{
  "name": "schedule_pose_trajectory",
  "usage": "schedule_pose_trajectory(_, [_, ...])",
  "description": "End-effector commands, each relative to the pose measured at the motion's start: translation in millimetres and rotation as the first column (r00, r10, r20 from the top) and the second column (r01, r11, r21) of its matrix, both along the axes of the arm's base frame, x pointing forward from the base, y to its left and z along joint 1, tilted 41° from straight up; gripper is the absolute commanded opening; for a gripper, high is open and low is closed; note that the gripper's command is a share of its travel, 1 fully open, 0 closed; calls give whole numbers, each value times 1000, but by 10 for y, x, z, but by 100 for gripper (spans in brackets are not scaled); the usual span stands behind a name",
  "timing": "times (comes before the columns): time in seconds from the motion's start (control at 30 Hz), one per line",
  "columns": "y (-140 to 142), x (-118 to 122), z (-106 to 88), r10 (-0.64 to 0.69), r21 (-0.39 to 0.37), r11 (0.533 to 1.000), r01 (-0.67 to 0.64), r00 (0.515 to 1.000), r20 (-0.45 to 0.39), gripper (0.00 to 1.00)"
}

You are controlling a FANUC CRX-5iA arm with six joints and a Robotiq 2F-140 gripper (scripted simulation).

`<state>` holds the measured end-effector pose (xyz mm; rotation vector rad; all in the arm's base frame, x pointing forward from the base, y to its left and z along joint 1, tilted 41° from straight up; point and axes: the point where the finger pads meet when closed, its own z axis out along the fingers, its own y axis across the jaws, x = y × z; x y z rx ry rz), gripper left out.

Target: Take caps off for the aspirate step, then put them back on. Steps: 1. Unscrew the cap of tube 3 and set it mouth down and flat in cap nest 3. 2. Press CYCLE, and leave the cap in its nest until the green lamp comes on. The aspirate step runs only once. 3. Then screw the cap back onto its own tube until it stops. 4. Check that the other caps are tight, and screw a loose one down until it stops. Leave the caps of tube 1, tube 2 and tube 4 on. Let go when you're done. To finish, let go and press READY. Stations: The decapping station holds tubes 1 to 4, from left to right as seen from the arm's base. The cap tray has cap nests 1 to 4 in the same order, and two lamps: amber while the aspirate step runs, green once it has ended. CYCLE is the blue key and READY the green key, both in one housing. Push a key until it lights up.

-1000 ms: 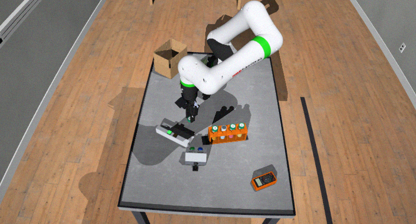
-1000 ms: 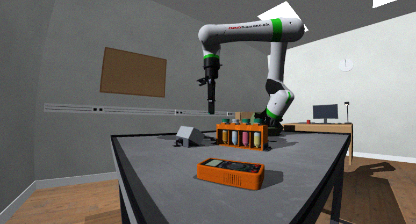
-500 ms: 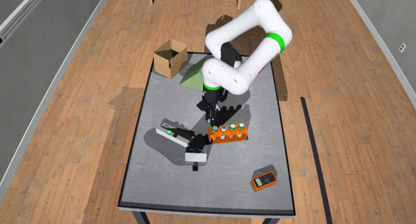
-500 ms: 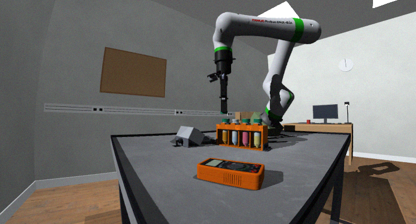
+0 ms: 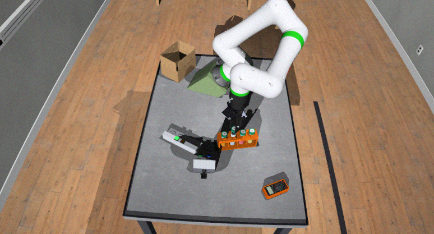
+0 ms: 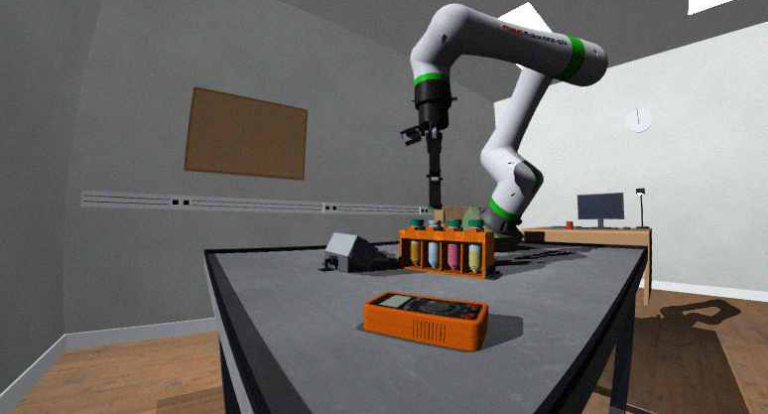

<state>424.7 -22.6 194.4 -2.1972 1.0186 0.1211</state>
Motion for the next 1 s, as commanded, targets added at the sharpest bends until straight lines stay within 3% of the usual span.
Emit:
schedule_pose_trajectory(0.0, [11,10,-17,-1,-2,1000,1,1000,1,30])
schedule_pose_trajectory(0.23, [144,52,-175,-1,-2,1000,1,1000,1,30])
schedule_pose_trajectory(0.97, [179,63,-217,-1,-2,1000,1,1000,1,30])
